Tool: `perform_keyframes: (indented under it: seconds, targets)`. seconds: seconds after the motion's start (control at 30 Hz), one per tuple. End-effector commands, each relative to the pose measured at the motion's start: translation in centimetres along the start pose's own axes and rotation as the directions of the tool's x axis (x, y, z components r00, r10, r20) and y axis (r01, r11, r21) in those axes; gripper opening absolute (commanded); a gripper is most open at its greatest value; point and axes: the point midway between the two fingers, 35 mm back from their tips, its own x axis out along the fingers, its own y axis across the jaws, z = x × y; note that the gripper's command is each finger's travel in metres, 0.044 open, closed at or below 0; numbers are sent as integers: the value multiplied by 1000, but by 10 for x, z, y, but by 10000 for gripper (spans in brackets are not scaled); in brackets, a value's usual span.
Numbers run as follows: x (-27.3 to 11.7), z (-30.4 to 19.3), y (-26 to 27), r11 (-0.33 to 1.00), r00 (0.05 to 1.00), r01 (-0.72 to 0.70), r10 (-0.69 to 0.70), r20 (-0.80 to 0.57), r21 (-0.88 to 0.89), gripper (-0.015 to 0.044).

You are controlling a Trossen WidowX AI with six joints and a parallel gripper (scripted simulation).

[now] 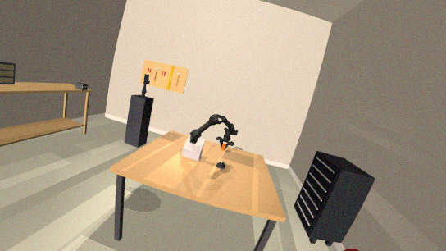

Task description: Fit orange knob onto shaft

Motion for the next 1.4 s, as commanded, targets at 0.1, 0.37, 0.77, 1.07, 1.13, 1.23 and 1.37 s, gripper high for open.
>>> perform_keyframes:
  seconds: [0.1,0.37,0.77,1.07,1.13,1.23,1.37]
  targets:
    - [5,-17,-16,1000,1000,6,-6,7,-2,0]
    - [11,-36,-30,1000,1000,7,-7,8,-2,0]
    - [22,-68,-49,1000,1000,10,-10,2,-1,0]
    - [30,-94,-60,1000,1000,13,-13,-8,1,0]
    - [32,-100,-63,1000,1000,13,-13,-11,2,0]
    - [35,-109,-66,1000,1000,14,-14,-16,2,0]
    - [39,-121,-69,1000,1000,14,-14,-23,3,0]
